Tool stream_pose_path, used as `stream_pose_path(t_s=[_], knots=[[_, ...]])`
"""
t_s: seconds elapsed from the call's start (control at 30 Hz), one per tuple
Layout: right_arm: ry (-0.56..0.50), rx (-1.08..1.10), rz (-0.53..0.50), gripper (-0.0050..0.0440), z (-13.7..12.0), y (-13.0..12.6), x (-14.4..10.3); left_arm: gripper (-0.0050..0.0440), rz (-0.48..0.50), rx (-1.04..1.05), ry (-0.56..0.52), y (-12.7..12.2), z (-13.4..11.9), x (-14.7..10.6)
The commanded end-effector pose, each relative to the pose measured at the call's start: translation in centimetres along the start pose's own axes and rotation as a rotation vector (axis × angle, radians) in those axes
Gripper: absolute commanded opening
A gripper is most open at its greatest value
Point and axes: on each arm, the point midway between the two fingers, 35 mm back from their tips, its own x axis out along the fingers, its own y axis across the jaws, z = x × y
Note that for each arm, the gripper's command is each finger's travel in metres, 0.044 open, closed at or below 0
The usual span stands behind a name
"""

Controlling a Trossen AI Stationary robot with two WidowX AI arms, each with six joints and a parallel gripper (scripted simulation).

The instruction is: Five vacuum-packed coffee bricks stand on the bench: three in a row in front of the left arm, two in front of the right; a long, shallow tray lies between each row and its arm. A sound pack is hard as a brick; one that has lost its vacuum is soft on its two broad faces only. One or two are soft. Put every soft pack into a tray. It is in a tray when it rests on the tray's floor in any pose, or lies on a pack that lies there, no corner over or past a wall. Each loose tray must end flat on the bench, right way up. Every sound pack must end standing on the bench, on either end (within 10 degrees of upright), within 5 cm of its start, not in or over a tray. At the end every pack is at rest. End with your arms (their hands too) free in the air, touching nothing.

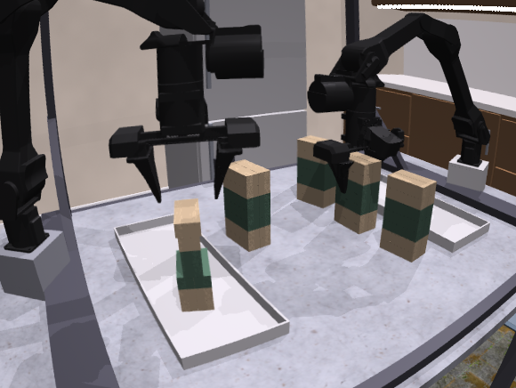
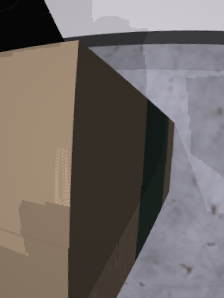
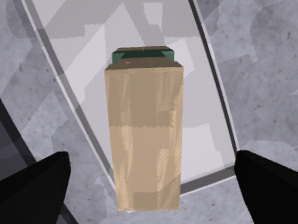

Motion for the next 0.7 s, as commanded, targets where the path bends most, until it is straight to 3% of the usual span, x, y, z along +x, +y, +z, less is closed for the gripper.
stream_pose_path(t_s=[0.0, 0.53, 0.57, 0.67], knots=[[0.000, -0.002, -0.021, 0.0358, 0.00, -0.18, -0.62, 0.0354, -0.024, 0.006, 0.006, -0.33, -0.10, -0.77], [0.000, -0.002, -0.021, 0.0358, 0.00, -0.18, -0.62, 0.0354, -0.024, 0.006, 0.006, -0.33, -0.10, -0.77], [0.000, -0.002, -0.021, 0.0358, 0.00, -0.18, -0.62, 0.0104, -0.024, 0.006, 0.006, -0.33, -0.10, -0.77], [0.000, -0.002, -0.021, 0.0358, 0.00, -0.18, -0.62, 0.0104, -0.024, 0.006, 0.006, -0.33, -0.10, -0.77]])
